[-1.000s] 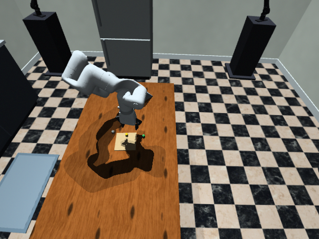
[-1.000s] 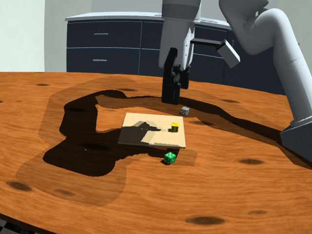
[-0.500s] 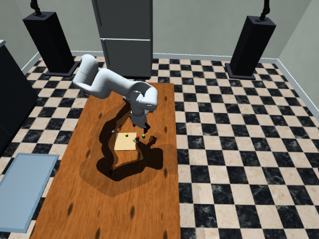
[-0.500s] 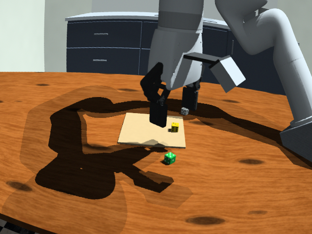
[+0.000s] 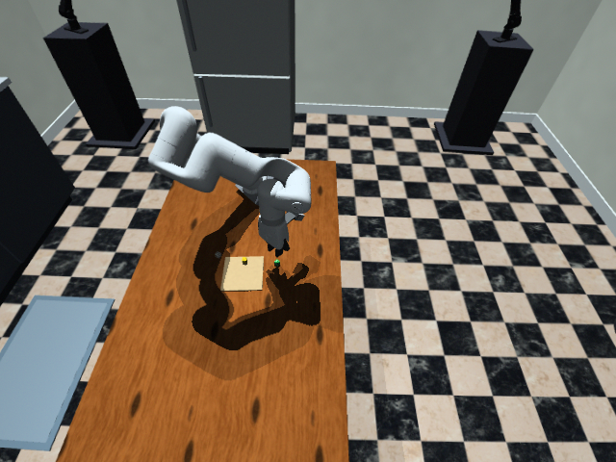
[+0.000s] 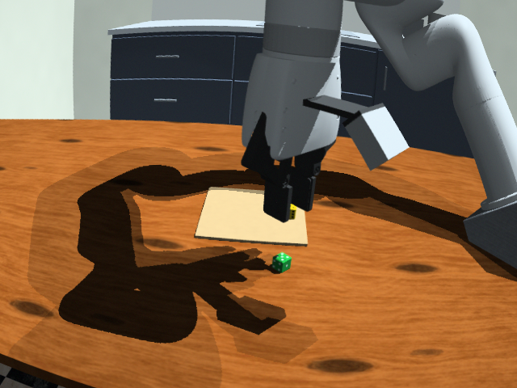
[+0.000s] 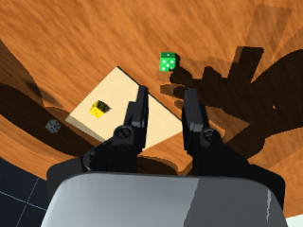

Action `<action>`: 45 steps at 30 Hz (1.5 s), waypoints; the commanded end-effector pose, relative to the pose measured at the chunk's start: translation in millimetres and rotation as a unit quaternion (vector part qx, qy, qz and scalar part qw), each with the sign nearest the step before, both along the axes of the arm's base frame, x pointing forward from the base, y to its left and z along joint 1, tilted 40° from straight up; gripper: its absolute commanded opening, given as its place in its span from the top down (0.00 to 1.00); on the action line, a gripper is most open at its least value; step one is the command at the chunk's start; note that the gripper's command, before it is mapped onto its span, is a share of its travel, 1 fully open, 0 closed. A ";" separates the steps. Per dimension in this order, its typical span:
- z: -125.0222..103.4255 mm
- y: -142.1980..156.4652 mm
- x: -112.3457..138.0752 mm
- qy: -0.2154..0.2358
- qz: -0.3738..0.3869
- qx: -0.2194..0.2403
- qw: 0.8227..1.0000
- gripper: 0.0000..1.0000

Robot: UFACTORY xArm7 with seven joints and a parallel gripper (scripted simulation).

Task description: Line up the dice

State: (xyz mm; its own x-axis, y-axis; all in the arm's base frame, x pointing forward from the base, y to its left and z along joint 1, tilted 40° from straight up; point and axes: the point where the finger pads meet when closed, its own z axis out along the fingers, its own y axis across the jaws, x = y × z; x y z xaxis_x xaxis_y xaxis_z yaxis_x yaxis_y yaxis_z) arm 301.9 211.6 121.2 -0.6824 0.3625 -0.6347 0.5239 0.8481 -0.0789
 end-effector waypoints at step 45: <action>-10.1 -3.5 6.5 -0.001 0.001 0.001 1.000 0.69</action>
